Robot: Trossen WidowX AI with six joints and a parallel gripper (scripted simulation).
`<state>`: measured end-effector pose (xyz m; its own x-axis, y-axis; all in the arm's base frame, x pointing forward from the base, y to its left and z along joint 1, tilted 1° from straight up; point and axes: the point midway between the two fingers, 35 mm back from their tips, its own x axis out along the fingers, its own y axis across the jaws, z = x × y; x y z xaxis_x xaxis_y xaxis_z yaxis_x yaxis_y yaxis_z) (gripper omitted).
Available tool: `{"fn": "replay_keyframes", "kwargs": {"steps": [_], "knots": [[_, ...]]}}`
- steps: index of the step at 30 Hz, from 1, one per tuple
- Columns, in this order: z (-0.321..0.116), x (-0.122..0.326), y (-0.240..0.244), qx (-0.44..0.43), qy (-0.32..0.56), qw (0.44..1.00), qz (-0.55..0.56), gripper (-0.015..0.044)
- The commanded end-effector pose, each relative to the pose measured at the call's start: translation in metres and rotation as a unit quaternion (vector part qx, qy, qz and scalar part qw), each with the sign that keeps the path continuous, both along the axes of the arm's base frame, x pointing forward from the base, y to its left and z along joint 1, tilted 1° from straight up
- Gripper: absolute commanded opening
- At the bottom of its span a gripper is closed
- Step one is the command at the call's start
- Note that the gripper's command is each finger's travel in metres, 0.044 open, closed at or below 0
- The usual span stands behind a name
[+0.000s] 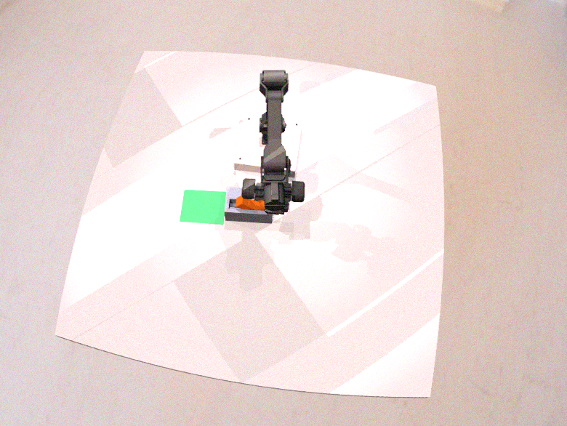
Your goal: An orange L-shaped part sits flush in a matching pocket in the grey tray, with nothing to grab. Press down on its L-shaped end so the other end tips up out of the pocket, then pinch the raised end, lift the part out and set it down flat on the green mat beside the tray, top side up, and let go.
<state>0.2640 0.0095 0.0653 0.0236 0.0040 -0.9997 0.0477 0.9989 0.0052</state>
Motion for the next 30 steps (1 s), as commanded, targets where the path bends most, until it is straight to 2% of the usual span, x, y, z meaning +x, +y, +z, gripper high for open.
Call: {"fn": "replay_keyframes", "kwargs": {"steps": [1, 5, 30], "knots": [[0.039, 0.003, -0.005, -0.002, -0.012, 1.0, 0.001, 0.018], [0.076, -0.003, -0.01, -0.002, -0.011, 1.0, 0.001, 0.018], [0.076, 0.0, -0.008, 0.0, -0.022, 1.0, -0.001, 0.018]]}}
